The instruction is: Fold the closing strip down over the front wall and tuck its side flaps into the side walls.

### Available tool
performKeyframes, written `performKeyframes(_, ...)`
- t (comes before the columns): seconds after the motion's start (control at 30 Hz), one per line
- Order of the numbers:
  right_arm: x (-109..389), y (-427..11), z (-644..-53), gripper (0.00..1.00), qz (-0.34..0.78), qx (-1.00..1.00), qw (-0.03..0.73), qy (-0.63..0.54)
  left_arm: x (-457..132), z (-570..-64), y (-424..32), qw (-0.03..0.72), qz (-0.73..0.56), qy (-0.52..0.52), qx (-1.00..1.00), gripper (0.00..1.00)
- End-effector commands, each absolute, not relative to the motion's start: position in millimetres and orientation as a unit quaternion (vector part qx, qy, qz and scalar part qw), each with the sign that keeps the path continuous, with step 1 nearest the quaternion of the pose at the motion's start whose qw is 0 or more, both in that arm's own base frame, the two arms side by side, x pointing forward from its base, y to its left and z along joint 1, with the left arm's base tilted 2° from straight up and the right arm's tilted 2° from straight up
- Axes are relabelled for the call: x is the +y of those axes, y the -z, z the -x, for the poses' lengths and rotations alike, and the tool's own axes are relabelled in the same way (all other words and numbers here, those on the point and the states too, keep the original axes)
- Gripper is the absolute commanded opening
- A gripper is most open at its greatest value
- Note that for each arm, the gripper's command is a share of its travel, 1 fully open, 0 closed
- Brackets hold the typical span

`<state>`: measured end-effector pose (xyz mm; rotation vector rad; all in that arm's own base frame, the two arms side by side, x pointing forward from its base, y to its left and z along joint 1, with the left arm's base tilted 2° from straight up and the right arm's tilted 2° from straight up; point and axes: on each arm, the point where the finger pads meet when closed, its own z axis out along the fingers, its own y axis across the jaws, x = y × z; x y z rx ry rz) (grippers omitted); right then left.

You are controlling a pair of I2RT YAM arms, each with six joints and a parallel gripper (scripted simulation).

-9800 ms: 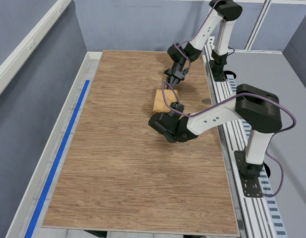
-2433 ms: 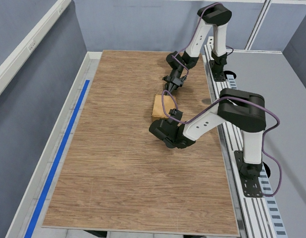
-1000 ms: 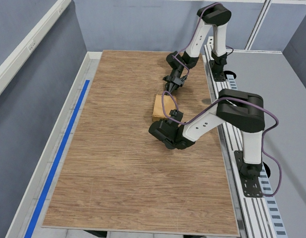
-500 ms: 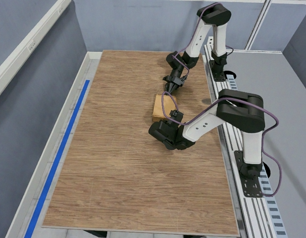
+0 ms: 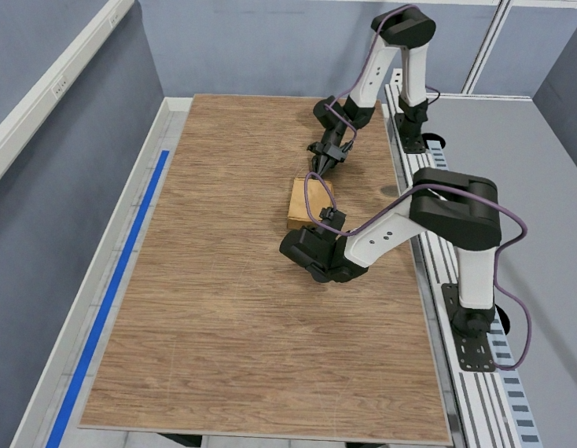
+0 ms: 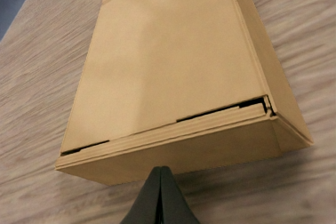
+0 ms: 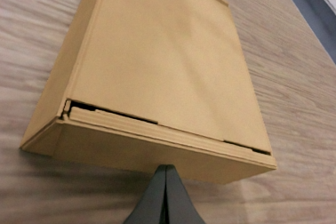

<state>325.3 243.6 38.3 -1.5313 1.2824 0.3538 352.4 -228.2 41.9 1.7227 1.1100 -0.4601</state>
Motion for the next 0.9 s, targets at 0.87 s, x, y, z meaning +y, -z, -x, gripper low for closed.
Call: performKeyframes(0.87,225.6,-63.4,-328.0,0.01,0.623,0.563,0.503,-0.206,-210.2,-356.5,-65.2,0.464,-0.696,0.239,0.493,0.01)
